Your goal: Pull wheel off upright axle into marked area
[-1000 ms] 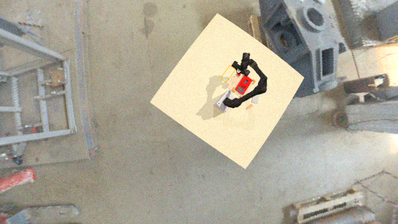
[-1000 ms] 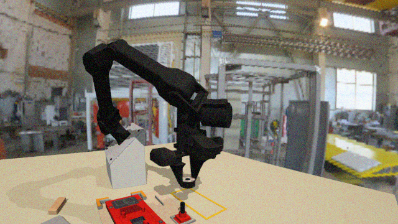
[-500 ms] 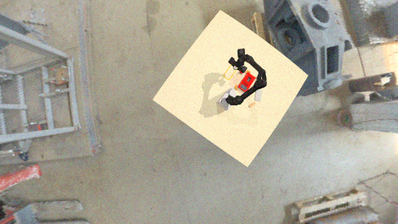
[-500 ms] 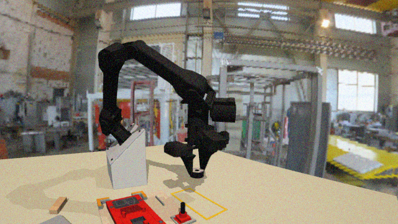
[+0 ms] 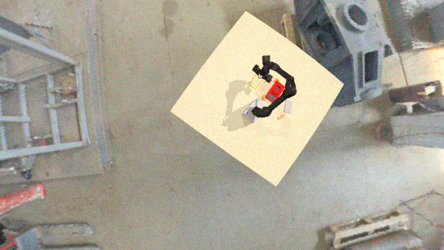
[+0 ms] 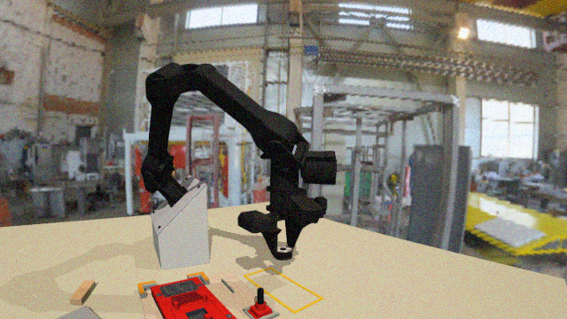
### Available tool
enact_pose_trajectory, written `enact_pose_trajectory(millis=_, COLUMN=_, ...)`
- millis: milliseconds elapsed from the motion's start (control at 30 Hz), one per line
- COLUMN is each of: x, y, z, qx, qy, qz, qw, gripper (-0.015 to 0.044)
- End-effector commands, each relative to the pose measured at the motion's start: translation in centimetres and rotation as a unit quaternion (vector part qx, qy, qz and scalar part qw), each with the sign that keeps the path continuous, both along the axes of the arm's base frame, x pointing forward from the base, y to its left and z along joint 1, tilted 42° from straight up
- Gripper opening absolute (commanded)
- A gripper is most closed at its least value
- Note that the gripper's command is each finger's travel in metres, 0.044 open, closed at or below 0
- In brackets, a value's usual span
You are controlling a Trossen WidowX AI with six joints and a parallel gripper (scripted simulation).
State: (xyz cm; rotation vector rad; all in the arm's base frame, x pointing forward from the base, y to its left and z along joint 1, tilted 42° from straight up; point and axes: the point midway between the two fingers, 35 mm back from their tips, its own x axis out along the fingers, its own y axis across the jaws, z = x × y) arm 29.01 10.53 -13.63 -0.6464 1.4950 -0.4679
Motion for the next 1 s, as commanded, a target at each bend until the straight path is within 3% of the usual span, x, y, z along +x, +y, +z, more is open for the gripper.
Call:
enact_pose_trajectory(millis=0, x=0.1, y=-1.0, z=-1.1, qx=-0.003, qy=0.001, qz=0.004, qw=1.000, gripper=0.0000)
enact_pose_trajectory(millis=433, x=0.2, y=-5.7, z=-6.1, qx=-0.006, qy=0.000, qz=0.004, qw=1.000, gripper=0.0000)
enact_pose_trajectory(millis=800, x=0.1, y=-5.5, z=-5.8, qx=-0.005, qy=0.004, qz=-0.004, qw=1.000, gripper=0.0289)
enact_pose_trajectory(millis=967, x=0.1, y=-3.5, z=-3.7, qx=-0.004, qy=0.002, qz=0.000, qw=1.000, gripper=0.0300)
